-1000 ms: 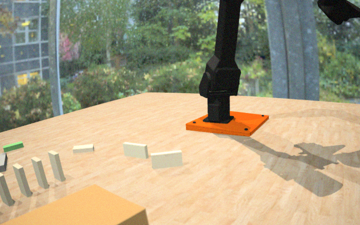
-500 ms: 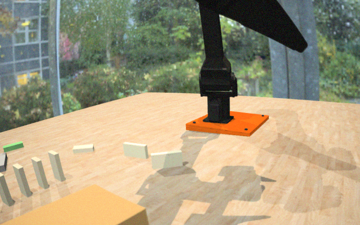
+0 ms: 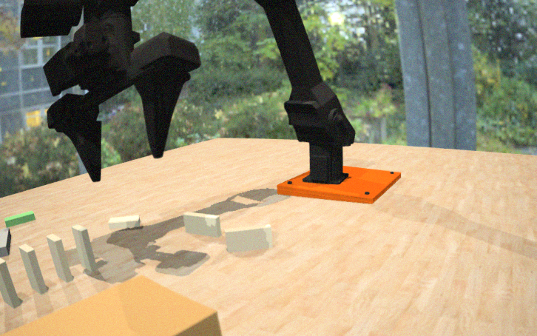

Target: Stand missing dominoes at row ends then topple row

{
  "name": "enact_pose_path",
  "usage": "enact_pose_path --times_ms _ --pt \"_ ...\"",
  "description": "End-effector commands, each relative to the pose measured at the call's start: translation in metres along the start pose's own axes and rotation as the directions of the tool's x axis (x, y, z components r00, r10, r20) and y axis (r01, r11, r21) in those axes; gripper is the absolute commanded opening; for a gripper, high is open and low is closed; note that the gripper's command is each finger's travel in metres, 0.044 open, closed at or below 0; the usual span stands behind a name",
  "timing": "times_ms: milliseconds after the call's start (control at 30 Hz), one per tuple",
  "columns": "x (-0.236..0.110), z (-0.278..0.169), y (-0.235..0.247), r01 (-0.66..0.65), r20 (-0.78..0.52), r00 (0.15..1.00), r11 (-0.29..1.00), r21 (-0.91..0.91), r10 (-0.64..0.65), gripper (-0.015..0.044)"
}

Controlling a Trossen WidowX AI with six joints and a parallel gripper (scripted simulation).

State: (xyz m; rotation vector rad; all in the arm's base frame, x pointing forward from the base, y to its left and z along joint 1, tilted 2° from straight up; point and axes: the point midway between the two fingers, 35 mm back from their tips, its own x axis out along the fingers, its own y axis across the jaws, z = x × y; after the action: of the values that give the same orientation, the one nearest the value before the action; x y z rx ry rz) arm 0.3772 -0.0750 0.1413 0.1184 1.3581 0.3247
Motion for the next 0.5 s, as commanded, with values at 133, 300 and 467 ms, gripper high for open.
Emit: enact_pose_path --times_ms 133,300,467 --pt "-0.019 -0.079 -0.113 0.239 -0.123 0.97 0.712 0.66 -0.211 0.044" --pt "-0.028 -0.111 -0.143 0.294 -0.18 0.949 0.515 0.805 -0.26 0.044" --pt "-0.022 -0.11 -0.142 0.294 -0.18 0.949 0.515 0.805 -0.26 0.044"
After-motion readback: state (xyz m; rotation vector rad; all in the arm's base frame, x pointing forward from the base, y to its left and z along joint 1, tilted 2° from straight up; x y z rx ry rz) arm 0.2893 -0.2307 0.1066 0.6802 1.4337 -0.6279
